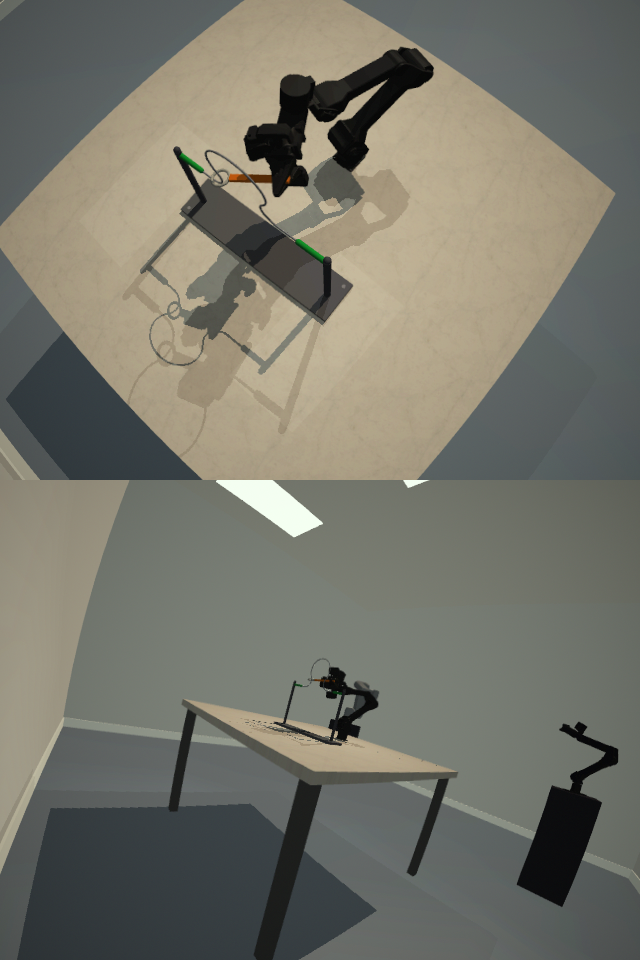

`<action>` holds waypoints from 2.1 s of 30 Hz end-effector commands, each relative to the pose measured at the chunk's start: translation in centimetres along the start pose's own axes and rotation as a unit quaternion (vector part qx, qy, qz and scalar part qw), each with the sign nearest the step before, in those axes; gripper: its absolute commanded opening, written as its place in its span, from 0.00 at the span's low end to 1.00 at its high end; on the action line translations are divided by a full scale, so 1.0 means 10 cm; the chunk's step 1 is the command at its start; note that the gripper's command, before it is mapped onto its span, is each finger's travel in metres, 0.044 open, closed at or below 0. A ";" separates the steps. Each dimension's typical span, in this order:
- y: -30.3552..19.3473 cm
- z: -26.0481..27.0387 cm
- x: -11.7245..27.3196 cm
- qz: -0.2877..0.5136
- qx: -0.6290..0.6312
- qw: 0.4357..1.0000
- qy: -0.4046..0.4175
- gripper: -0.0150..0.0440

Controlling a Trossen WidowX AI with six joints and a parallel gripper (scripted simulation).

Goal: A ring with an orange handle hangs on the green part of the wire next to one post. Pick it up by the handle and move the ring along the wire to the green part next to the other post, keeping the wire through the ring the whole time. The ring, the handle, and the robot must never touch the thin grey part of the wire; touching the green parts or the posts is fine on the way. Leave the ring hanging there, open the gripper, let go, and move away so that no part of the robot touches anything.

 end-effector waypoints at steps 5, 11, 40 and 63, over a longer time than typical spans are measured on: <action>0.04 0.24 0.01 0.000 -0.065 0.997 0.036 0.00; 0.08 0.37 0.03 -0.001 -0.097 0.994 0.053 0.00; 0.14 0.50 0.06 0.004 -0.035 0.999 0.010 0.00; 0.14 0.41 0.06 0.010 0.102 0.992 -0.076 0.00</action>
Point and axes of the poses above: the point midway between the two fingers, 35 mm back from their tips, its own x axis back along the fingers, its own z axis across the jaws, y = z × x, the point moved 1 cm from there along x, back along the fingers, and after that the axes turned 7 degrees about x, right-handed, at the moved point
